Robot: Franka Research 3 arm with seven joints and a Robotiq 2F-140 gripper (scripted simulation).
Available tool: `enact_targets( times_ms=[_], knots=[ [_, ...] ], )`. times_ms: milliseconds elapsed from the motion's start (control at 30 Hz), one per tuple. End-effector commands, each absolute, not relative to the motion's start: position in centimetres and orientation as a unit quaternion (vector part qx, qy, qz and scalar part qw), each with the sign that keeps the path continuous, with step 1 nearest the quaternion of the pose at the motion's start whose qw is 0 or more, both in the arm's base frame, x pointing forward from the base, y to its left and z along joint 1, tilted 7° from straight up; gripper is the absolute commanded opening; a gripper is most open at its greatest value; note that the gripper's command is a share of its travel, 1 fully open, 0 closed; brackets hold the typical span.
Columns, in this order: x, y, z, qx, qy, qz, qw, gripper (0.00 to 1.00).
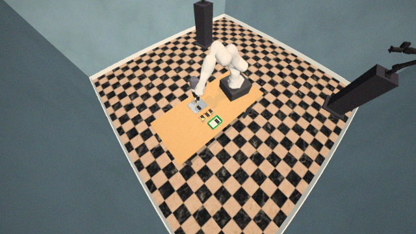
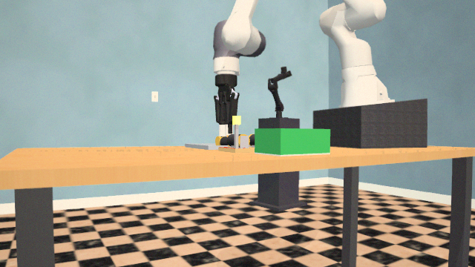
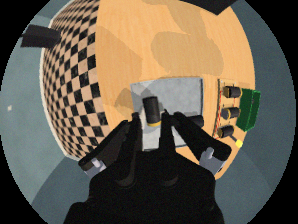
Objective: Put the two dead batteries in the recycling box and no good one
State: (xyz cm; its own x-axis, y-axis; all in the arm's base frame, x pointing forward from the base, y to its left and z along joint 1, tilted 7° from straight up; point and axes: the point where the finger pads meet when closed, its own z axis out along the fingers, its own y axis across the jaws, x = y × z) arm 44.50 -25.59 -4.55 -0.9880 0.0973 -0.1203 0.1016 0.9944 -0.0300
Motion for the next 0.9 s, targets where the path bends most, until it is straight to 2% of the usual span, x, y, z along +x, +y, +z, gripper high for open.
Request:
enact_targets(
  times_ms=[0,500,867],
  knots=[
    [44.6,-25.6,-4.6,0.046,0.997,-0.019,0.06,0.16],
    [44.6,-25.6,-4.4,0.046,0.997,-0.019,0.06,0.16],
    [44.1,-25.4,-0.4,0.046,0.997,-0.019,0.06,0.16]
  ],
)
